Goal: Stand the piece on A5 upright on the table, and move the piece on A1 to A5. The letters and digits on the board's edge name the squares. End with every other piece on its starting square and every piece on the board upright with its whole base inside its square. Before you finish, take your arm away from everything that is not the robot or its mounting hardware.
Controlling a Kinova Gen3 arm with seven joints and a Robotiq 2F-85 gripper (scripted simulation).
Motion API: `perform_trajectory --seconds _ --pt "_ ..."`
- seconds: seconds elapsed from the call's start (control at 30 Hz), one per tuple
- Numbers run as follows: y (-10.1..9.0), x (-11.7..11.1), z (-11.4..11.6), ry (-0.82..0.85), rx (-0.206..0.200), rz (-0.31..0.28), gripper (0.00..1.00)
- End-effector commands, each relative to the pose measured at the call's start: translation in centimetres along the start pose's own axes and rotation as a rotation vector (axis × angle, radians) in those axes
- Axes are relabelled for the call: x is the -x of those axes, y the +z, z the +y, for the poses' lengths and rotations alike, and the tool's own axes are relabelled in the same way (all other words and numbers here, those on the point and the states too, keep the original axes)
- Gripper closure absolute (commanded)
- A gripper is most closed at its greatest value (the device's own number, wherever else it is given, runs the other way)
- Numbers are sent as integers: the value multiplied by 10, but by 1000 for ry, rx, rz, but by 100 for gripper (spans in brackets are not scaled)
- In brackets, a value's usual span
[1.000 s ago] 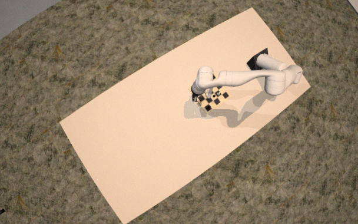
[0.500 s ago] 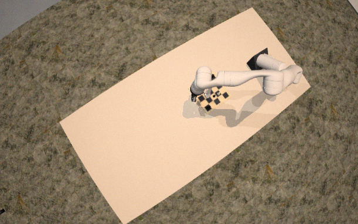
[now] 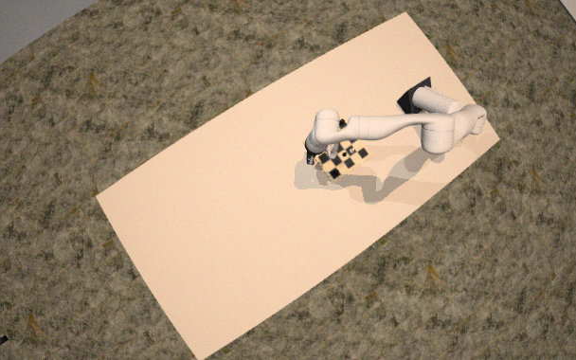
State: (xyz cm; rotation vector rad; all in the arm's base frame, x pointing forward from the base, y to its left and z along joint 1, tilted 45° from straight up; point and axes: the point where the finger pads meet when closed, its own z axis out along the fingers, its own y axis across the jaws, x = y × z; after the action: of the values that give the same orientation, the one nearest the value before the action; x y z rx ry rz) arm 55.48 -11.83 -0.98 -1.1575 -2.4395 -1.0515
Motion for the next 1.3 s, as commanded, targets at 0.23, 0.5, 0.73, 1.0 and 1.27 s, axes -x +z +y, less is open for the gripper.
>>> perform_trajectory --seconds 0.23,0.5,0.73,1.0,1.27 --pt "42 -2 -1 1 -3 8 100" --pt "69 -3 -1 1 -3 8 100" --pt "77 -3 -1 1 -3 8 100" --pt "77 -3 -1 1 -3 8 100" --pt "77 -3 -1 1 -3 8 100"
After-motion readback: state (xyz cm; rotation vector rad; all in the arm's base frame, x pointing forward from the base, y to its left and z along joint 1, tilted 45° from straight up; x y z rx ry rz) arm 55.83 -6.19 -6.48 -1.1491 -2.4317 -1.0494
